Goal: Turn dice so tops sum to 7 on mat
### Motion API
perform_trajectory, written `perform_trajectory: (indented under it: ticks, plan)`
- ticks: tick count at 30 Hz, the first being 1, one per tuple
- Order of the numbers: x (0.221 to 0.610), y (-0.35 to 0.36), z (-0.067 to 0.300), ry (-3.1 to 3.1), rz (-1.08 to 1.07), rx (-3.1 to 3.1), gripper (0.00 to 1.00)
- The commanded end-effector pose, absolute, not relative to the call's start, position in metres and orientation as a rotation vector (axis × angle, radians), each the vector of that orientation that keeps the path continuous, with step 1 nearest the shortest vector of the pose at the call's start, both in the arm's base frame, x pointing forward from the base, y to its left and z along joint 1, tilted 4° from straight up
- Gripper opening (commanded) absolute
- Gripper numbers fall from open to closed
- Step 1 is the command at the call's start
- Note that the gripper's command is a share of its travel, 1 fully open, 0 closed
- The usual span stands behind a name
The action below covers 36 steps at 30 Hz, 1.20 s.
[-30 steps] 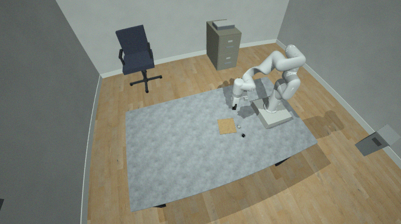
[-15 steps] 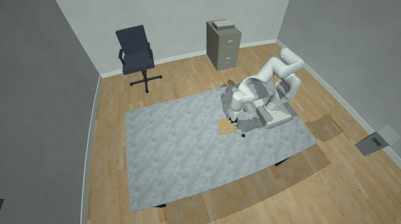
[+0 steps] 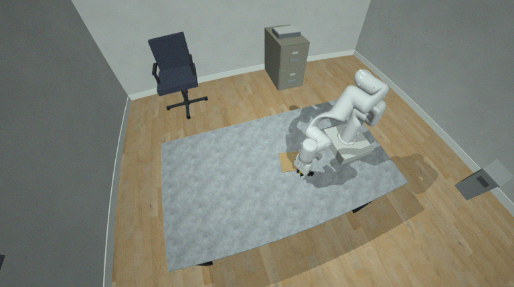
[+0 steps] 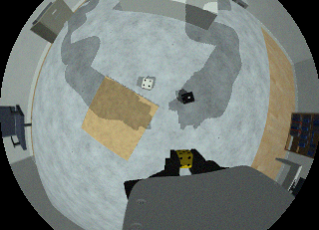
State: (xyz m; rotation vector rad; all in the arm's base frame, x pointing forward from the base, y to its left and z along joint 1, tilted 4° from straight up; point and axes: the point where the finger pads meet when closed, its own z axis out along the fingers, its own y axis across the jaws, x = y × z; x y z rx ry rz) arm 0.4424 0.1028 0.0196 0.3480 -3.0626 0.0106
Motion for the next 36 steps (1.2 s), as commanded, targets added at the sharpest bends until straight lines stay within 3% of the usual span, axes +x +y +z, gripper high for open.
perform_trajectory:
  ticks: [1, 36]
  plan:
    - [0.4455, 0.1055, 0.0197, -3.079, 0.008, 0.359, 0.15]
    - [0.4369, 0.1033, 0.0207, -3.834, -0.165, 0.463, 0.15]
